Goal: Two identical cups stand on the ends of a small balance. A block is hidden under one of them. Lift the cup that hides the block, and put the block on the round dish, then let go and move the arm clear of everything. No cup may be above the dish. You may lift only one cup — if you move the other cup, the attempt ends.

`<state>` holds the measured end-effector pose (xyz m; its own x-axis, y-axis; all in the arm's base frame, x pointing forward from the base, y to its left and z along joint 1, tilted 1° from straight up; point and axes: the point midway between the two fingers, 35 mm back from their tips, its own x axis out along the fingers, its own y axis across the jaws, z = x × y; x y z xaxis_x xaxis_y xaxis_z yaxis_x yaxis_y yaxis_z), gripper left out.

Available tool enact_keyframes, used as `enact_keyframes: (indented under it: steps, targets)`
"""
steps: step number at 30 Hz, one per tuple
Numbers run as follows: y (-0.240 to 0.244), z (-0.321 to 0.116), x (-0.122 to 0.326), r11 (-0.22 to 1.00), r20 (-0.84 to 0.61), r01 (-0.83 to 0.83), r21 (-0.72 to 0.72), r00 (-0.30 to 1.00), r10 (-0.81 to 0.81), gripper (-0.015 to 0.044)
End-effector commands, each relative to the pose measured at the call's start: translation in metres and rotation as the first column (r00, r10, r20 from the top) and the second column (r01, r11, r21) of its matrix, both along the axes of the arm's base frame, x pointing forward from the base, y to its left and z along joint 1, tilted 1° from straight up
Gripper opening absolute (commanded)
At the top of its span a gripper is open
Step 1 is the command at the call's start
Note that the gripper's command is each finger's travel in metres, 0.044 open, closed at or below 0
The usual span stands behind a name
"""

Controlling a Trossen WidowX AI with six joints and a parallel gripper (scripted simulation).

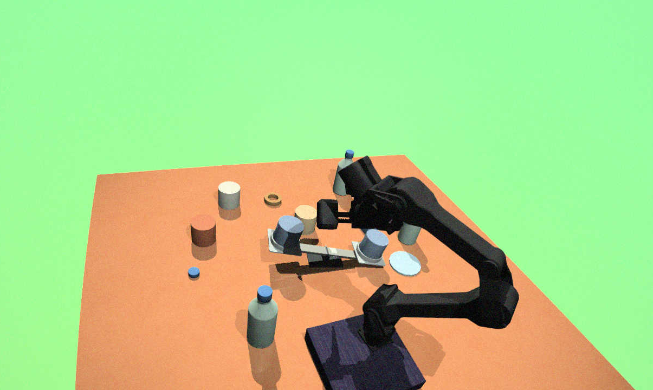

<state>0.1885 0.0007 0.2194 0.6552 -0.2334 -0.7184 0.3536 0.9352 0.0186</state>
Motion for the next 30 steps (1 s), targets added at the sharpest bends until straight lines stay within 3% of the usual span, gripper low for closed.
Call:
enact_keyframes:
  steps: [1, 15, 30]
  targets:
    - [-0.002, 0.001, 0.000, 0.999, -0.021, -0.013, -0.032, 1.000, 0.013, 0.0440]
    - [-0.024, -0.012, 0.024, 0.931, -0.342, -0.291, -0.221, 0.917, 0.205, 0.0440]
    - [-0.064, -0.034, 0.049, 0.752, -0.646, -0.639, -0.162, 0.645, 0.409, 0.0440]
